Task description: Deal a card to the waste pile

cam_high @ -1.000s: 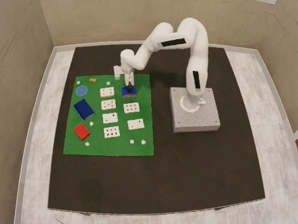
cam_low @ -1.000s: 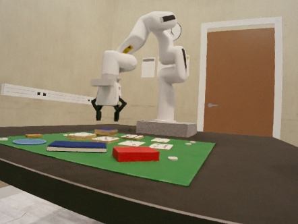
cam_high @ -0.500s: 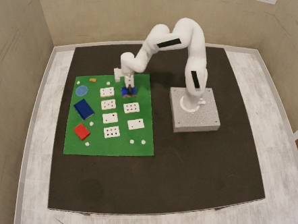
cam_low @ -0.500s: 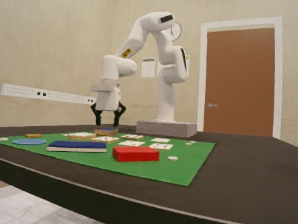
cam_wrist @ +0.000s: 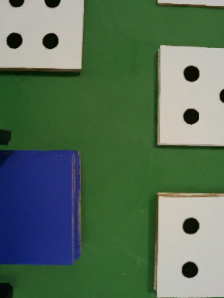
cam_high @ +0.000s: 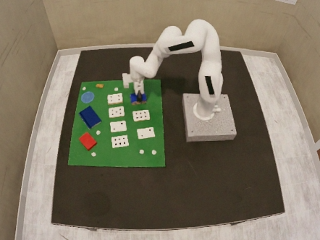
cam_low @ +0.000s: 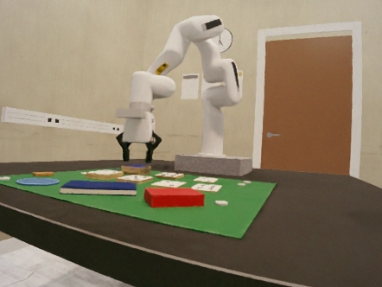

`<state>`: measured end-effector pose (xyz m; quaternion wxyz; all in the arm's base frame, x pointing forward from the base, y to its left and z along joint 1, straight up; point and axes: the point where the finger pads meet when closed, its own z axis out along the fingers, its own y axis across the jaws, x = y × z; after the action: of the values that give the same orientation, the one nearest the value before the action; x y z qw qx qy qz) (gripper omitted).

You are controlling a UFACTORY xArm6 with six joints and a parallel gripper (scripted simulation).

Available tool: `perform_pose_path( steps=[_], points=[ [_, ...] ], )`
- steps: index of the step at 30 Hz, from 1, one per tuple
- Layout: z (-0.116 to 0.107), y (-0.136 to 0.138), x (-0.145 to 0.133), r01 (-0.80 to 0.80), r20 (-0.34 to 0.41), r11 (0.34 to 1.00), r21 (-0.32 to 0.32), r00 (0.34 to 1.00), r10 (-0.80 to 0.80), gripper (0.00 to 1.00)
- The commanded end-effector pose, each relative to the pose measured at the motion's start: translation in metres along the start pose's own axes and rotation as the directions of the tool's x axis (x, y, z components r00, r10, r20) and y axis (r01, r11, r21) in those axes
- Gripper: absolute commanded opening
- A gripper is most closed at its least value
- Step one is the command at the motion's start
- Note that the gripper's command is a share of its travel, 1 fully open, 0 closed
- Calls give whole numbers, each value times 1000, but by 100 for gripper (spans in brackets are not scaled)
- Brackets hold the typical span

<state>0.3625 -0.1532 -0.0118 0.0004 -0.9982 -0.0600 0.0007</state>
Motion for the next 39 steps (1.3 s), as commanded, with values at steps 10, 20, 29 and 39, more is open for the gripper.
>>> perform_pose_path(
  steps=[10, 20, 29, 39],
  points=[
    [-1, 1, 1, 0, -3, 1000, -2, 1000, 0, 73],
    [-1, 1, 1, 0, -3, 1000, -2, 1000, 0, 73],
    [-1, 1, 1, 0, -3, 1000, -2, 1000, 0, 87],
    [-1, 1, 1, 0, -3, 1000, -2, 1000, 0, 87]
  ],
)
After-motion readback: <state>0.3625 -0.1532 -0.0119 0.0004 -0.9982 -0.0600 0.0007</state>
